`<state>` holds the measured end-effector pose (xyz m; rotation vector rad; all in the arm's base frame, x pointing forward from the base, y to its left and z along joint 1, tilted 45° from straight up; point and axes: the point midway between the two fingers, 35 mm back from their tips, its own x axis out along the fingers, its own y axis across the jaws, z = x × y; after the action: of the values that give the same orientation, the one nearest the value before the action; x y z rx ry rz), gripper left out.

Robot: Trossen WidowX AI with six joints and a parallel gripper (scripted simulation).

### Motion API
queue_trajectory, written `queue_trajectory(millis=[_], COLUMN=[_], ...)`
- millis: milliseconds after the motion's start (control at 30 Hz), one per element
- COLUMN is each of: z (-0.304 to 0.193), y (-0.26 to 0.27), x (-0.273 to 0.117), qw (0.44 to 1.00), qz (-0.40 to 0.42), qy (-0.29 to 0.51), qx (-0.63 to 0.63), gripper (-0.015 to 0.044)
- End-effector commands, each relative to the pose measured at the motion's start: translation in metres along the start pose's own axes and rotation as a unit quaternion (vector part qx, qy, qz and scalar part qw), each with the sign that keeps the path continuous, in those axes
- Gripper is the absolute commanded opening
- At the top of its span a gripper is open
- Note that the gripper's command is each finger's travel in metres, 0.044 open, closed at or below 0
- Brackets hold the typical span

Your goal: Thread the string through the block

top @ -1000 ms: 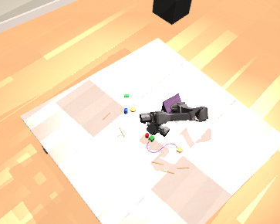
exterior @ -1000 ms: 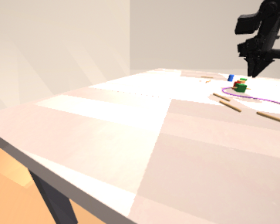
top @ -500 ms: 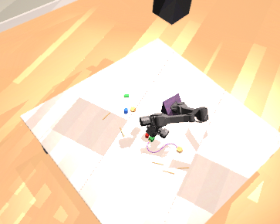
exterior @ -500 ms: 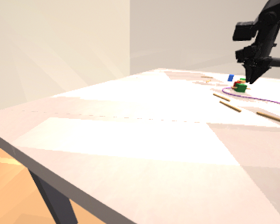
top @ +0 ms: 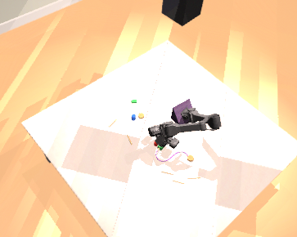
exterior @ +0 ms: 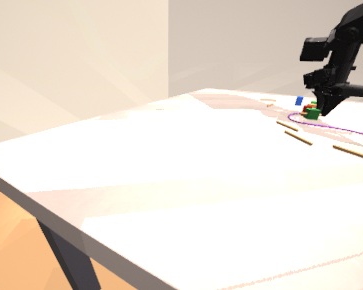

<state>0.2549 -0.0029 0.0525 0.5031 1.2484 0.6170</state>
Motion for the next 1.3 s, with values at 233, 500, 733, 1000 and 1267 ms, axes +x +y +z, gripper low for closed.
queue_trajectory(millis=[233, 500, 733, 1000, 1267], z=[-0.0007, -0.0007, -0.0015, -0.0023, -0.0054], y=[0.0006, 0.0006, 0.0023, 0.0025, 0.0026], x=[0.0035, 0.0035, 0.003, 0.003, 0.0029], qw=[1.0, 1.0, 1.0, 1.0, 1.0], qz=[0.001, 0.001, 0.001, -0.002, -0.003], qy=[0.0, 0.0, -0.008, -0.008, -0.008], qx=[0.0, 0.0, 0.006, 0.006, 0.006], gripper=[0.0068, 0.0, 0.0, 0.0, 0.0])
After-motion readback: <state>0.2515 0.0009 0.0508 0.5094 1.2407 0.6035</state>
